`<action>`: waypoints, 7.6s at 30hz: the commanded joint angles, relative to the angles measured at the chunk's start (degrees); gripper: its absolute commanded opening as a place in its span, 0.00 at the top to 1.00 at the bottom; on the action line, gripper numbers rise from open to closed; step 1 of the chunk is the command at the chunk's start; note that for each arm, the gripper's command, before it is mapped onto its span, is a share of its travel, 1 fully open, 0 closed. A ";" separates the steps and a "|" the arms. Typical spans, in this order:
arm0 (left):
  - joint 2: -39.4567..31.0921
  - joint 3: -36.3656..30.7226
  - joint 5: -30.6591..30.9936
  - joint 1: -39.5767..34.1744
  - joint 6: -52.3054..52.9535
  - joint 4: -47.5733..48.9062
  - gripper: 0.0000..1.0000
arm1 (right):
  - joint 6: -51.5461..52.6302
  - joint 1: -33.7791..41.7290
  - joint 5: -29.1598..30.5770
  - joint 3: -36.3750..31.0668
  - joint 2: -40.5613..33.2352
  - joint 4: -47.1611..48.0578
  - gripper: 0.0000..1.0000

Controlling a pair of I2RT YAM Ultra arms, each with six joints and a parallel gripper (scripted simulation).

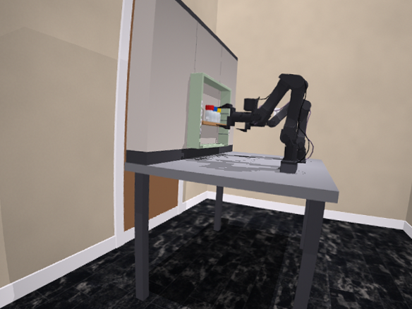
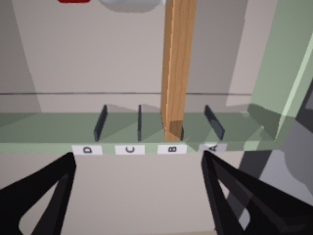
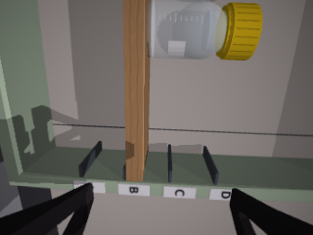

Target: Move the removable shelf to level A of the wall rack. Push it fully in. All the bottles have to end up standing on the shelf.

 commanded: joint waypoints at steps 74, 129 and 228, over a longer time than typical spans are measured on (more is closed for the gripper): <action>2.08 4.30 -2.70 -2.73 -0.12 -2.41 0.00 | 0.24 1.93 2.00 4.79 1.59 -2.56 0.00; 16.95 4.32 -6.87 -6.88 -0.11 12.48 0.00 | 0.23 5.06 5.15 4.16 12.80 9.30 0.00; 31.87 25.93 -2.31 -2.31 -0.10 5.84 0.33 | 0.21 0.18 0.27 26.24 28.89 3.39 0.33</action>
